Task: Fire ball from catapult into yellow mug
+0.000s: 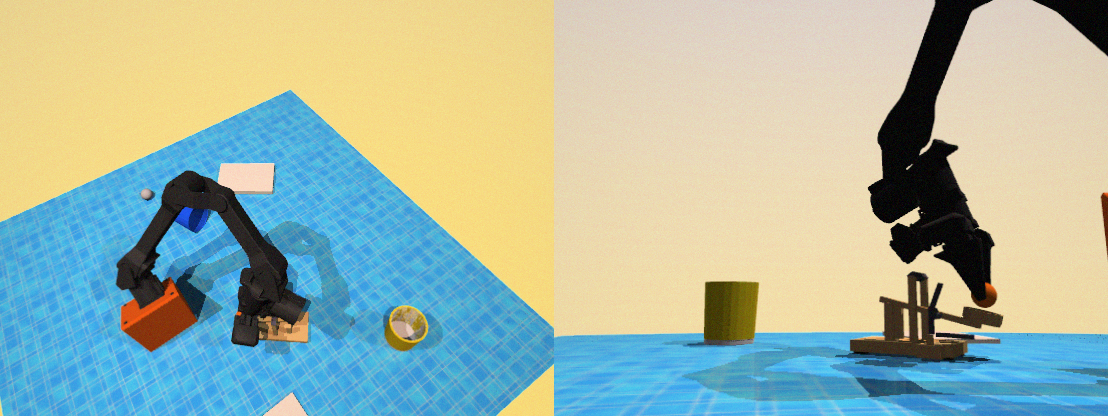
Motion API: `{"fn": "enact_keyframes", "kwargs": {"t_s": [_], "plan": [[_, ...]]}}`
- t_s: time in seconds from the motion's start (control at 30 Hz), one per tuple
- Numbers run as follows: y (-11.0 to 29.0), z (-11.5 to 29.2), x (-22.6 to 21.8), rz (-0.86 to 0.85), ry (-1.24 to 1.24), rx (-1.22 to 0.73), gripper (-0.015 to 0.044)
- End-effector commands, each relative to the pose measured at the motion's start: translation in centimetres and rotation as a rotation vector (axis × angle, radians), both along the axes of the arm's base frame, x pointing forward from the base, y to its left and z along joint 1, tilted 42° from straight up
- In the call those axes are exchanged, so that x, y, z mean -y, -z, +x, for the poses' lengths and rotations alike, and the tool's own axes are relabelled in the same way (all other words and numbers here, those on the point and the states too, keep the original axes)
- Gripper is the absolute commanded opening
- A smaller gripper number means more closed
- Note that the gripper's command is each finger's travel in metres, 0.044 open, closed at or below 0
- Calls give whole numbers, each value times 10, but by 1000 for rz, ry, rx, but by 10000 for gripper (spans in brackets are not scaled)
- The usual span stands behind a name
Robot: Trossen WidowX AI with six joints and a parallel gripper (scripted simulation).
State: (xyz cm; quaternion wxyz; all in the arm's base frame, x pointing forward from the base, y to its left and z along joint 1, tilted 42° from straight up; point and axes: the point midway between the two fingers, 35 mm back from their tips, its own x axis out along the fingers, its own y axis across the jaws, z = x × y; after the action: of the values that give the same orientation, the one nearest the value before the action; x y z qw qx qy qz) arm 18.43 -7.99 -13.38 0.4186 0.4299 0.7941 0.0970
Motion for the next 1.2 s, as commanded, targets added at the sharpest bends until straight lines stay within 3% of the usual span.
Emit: {"fn": "enact_keyframes", "kwargs": {"t_s": [0.0, 0.23, 0.43, 0.57, 0.63, 1.17], "plan": [[-1, 0, 1, -1, -1, 2, 105], [-7, 2, 8, -2, 0, 1, 289], [-75, 3, 68, 0, 6, -7, 440], [-87, 1, 76, 2, 7, -8, 440], [-61, 7, 62, -9, 25, -7, 440], [-12, 124, 167, -380, 331, 216, 440]]}}
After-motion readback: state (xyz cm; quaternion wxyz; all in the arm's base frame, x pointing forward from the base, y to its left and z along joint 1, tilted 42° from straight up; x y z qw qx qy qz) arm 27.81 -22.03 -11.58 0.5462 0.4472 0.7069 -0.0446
